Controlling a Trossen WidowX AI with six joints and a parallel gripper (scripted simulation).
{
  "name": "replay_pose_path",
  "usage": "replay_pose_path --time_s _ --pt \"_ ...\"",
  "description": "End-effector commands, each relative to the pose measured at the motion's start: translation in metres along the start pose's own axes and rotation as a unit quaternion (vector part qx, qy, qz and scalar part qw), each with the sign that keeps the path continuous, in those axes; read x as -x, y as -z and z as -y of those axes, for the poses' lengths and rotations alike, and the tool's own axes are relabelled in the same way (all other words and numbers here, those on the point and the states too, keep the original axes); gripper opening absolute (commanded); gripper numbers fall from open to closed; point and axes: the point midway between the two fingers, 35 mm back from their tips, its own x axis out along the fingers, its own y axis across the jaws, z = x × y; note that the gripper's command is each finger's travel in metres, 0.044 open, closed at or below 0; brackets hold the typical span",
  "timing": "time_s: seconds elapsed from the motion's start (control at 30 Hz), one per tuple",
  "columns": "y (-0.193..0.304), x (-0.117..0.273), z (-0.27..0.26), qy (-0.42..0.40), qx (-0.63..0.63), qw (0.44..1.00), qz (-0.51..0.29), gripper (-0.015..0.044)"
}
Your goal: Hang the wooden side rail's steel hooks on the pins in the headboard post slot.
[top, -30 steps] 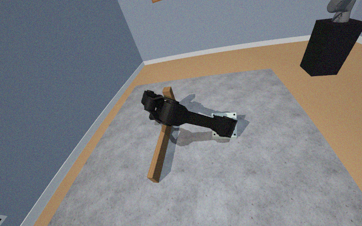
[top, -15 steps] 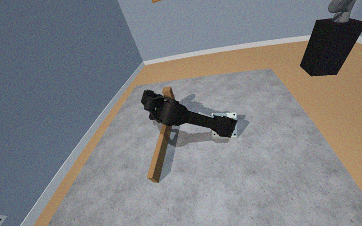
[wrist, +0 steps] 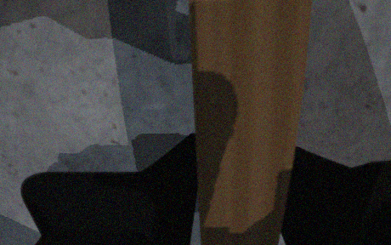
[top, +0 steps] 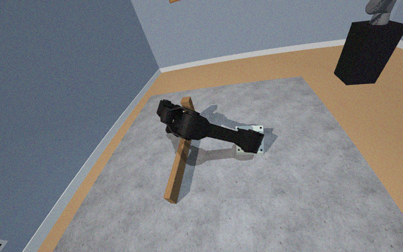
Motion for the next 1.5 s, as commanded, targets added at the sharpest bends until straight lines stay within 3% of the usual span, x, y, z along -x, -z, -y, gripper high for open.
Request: replay_pose_path --time_s 0.0,1.47 --pt "0.0021 0.0083 0.0018 0.01 0.0 1.0 -0.002 0.0" --pt "0.0022 0.0157 0.0017 0.01 0.0 1.0 -0.003 0.0"
